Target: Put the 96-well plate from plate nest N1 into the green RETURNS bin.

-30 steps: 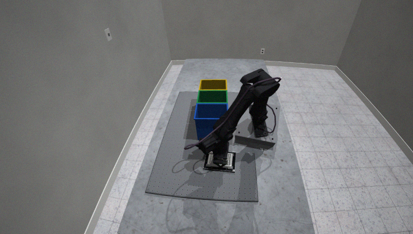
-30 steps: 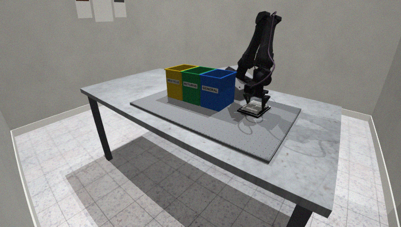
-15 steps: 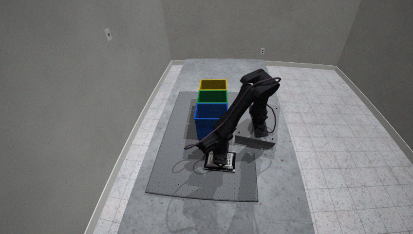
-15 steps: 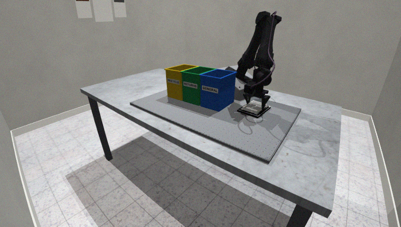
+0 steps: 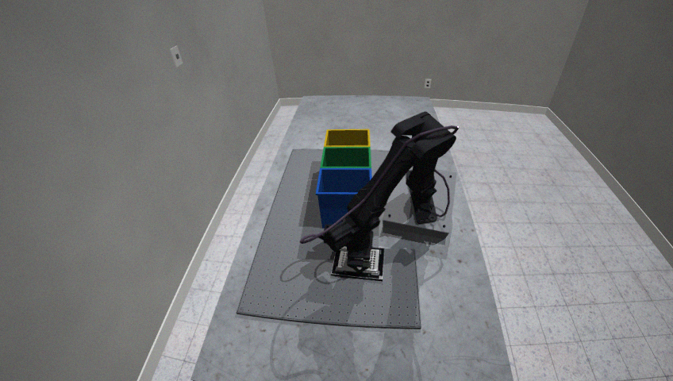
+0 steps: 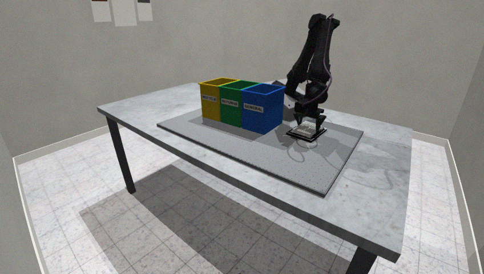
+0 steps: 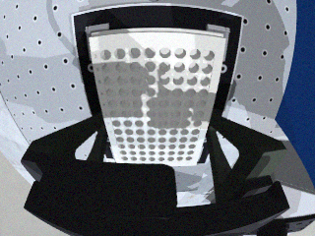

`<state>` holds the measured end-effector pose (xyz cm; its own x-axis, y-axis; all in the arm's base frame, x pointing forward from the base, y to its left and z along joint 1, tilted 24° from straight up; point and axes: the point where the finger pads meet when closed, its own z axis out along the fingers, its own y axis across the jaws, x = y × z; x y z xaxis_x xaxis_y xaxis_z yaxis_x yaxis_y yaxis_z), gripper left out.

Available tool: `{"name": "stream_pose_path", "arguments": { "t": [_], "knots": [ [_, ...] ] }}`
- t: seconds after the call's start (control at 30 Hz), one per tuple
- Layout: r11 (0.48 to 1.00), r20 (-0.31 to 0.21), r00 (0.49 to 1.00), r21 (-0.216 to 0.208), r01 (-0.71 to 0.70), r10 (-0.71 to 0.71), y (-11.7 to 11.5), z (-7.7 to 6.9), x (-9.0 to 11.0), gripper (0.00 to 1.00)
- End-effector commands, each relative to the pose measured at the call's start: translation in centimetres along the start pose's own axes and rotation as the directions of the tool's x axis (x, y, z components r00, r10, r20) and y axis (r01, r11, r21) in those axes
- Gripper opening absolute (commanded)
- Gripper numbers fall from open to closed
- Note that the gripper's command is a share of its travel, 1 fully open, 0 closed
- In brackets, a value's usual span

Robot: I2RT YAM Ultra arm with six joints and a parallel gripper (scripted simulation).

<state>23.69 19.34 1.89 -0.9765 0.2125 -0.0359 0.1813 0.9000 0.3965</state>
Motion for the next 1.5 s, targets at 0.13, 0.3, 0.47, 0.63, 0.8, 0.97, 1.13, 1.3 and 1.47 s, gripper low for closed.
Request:
{"name": "stream_pose_path", "arguments": {
  "t": [0.13, 0.3, 0.47, 0.63, 0.8, 0.97, 1.13, 1.3, 1.47],
  "knots": [
    [1.0, 0.036, 0.999, 0.01, -0.02, 0.02, -0.7, 0.1, -0.8, 0.0],
    [1.0, 0.036, 0.999, 0.01, -0.02, 0.02, -0.7, 0.1, -0.8, 0.0],
    [1.0, 0.036, 0.999, 0.01, -0.02, 0.02, -0.7, 0.1, -0.8, 0.0],
    [1.0, 0.041, 0.999, 0.005, -0.017, 0.017, -0.6, -0.1, -0.9, 0.0],
    [1.0, 0.054, 0.999, -0.007, -0.006, 0.007, -0.3, -0.9, -1.0, 0.0],
    [1.0, 0.065, 0.998, -0.016, 0.004, -0.003, 0.2, -2.2, -1.3, 0.0],
    [1.0, 0.065, 0.998, -0.017, 0.004, -0.003, 0.6, -3.5, -1.6, 0.0],
    [1.0, 0.061, 0.998, -0.021, 0.005, -0.003, 0.7, -4.0, -1.5, 0.0],
    [1.0, 0.058, 0.998, -0.025, 0.005, -0.004, 0.7, -4.9, -1.4, 0.0]
  ]
}}
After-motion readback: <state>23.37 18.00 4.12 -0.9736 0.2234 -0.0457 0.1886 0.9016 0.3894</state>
